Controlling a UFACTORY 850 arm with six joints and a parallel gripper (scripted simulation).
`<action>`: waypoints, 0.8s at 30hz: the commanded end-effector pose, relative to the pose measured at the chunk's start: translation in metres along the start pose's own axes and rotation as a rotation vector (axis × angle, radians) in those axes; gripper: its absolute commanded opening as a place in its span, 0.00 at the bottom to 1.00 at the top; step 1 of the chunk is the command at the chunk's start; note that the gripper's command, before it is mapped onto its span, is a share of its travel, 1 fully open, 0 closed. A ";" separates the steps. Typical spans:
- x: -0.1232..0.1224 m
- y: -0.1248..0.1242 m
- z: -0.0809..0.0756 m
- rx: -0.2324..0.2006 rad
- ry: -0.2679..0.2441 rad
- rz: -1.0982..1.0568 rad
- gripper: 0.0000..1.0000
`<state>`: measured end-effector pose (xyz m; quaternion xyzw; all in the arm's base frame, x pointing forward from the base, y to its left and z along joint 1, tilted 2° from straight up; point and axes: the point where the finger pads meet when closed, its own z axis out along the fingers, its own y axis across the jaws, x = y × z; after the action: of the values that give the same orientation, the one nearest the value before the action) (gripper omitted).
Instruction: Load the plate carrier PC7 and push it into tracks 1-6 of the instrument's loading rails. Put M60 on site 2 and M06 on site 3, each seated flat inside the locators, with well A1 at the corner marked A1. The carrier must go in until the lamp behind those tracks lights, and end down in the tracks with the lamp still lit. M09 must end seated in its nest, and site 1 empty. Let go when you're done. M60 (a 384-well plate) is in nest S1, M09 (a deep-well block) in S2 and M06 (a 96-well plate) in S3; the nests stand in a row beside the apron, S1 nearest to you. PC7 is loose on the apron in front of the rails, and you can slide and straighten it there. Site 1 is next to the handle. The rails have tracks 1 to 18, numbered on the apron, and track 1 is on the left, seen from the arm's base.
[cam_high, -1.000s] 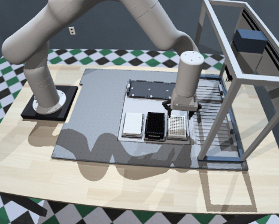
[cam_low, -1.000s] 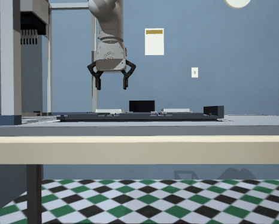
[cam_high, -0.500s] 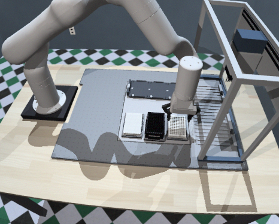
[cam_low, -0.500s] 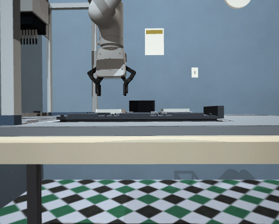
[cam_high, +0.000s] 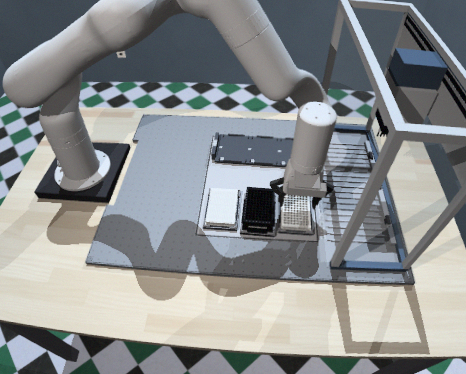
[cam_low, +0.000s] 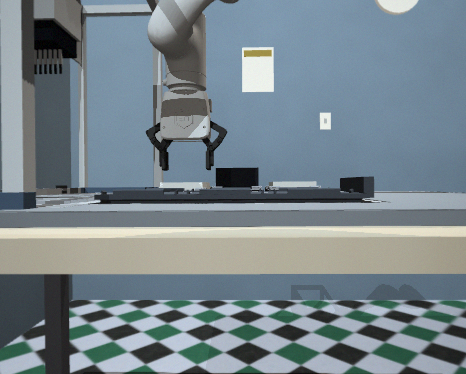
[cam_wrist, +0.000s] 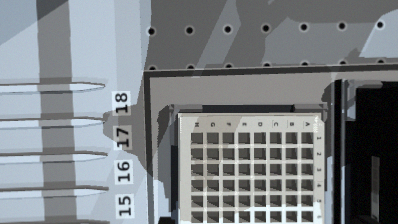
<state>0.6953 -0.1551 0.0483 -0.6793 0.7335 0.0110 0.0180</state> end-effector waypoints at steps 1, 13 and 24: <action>0.000 -0.001 0.005 0.002 0.000 0.000 1.00; 0.000 -0.001 0.010 0.002 0.000 0.000 1.00; 0.000 -0.001 0.015 0.002 0.000 0.000 1.00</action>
<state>0.6952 -0.1545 0.0340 -0.6793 0.7335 0.0113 0.0178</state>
